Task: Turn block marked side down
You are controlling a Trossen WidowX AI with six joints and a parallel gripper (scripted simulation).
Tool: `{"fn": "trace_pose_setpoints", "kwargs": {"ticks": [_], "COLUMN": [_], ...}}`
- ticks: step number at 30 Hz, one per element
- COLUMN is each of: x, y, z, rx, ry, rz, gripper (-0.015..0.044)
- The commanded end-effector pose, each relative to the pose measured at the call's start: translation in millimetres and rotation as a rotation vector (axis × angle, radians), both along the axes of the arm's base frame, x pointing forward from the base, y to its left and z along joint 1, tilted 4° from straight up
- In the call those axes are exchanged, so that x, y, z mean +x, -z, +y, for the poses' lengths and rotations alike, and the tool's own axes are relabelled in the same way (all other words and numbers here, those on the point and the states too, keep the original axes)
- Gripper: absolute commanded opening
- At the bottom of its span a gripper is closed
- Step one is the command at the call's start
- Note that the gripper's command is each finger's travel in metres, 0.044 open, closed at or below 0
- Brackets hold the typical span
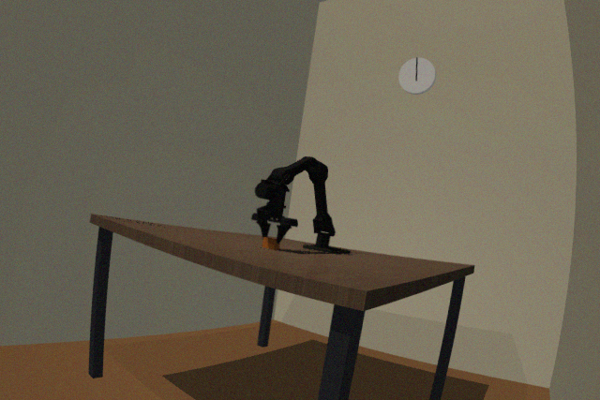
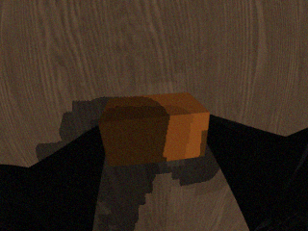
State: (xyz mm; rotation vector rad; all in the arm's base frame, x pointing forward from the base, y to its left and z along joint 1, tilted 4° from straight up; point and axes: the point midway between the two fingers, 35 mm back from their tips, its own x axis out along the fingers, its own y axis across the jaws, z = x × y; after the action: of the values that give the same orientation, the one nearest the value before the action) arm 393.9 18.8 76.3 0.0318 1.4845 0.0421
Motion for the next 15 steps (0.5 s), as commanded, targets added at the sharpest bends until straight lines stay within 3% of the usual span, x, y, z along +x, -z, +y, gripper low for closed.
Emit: {"fn": "trace_pose_setpoints", "kwargs": {"ticks": [1, 15], "x": [-0.7, -0.7], "y": [1.8, 1.8], "z": [0.7, 0.7], "rx": [0.004, 0.004], "ry": [0.003, 0.003], "rz": [0.003, 0.003], "gripper": [0.0262, 0.0169]}}
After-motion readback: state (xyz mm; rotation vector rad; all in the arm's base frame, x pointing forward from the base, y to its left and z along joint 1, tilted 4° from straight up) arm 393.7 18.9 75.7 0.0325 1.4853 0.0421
